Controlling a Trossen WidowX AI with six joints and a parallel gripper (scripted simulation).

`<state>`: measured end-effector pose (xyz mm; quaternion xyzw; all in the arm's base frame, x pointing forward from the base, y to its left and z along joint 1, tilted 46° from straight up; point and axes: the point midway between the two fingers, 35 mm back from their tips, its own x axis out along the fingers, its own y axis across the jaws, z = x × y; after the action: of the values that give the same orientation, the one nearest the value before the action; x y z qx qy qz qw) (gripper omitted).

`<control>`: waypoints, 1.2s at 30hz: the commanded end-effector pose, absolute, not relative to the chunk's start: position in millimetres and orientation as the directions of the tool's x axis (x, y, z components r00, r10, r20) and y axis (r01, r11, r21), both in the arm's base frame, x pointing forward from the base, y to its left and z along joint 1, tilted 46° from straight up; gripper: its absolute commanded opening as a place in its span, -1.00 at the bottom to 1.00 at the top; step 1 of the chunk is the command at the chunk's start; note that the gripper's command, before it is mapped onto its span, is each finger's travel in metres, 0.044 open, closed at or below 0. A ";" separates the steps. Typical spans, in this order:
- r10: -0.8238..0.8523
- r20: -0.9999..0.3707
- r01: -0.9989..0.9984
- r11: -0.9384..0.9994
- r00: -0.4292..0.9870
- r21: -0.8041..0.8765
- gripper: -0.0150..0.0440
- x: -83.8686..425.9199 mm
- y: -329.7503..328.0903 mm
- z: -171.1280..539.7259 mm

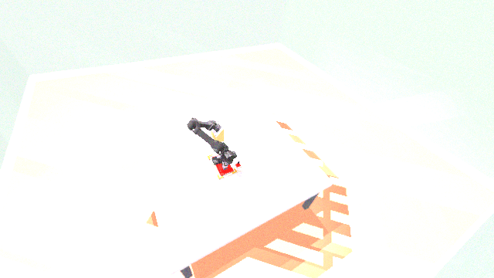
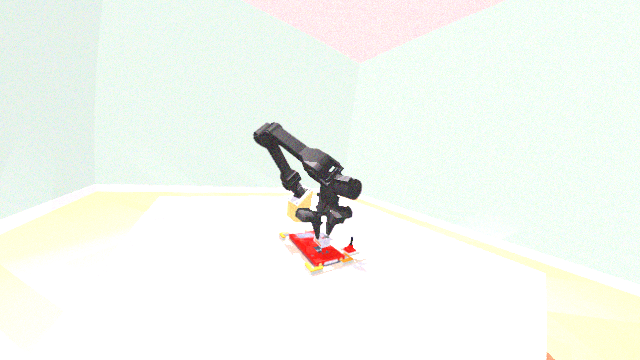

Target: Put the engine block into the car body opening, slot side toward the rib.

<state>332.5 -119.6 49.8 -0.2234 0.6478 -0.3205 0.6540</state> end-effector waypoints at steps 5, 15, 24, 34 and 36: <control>-0.713 -0.700 -0.003 0.701 -0.044 -0.714 0.05 332.6 -121.0 50.2; -0.713 -0.700 0.150 0.688 -0.044 -0.710 0.05 332.6 -122.4 48.8; -0.713 -0.700 0.129 0.691 -0.044 -0.712 0.05 332.5 -123.9 47.4; -0.713 -0.700 0.100 0.694 -0.044 -0.713 0.05 332.5 -125.7 45.8; -0.713 -0.700 0.108 0.693 -0.044 -0.713 0.05 332.5 -126.1 45.4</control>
<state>332.5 -124.8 45.6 -0.2328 0.6519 -0.3114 0.6510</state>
